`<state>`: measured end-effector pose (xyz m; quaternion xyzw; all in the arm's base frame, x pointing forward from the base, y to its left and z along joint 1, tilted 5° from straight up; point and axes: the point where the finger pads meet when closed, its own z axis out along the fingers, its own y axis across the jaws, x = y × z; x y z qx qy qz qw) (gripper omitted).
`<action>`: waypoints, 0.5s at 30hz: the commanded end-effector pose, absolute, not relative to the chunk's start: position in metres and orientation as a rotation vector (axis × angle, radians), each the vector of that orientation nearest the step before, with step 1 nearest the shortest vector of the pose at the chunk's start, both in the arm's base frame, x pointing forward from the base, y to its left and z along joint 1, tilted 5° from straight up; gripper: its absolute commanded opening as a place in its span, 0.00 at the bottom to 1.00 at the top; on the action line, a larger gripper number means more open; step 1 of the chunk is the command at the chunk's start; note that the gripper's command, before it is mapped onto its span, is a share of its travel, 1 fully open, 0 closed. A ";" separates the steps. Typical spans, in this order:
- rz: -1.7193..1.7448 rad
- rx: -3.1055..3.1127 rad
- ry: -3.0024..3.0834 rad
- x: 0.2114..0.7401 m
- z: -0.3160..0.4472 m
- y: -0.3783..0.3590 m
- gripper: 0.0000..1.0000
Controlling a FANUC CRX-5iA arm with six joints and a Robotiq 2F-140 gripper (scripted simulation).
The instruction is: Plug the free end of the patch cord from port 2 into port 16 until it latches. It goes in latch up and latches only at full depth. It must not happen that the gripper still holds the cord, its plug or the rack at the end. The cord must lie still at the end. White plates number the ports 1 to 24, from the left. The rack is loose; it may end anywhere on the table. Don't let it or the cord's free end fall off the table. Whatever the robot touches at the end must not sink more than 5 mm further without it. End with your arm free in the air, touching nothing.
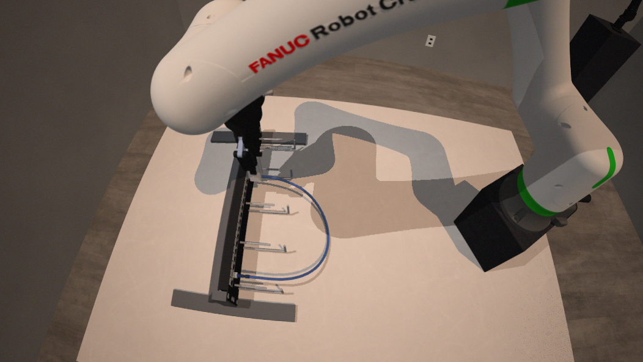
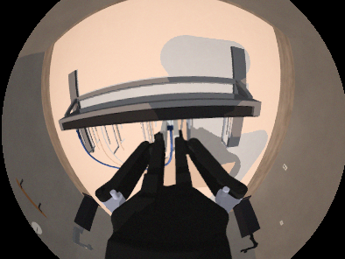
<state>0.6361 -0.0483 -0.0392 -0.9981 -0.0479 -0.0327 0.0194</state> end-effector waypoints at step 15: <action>-0.108 -3.098 -0.149 0.638 -0.039 -0.048 0.00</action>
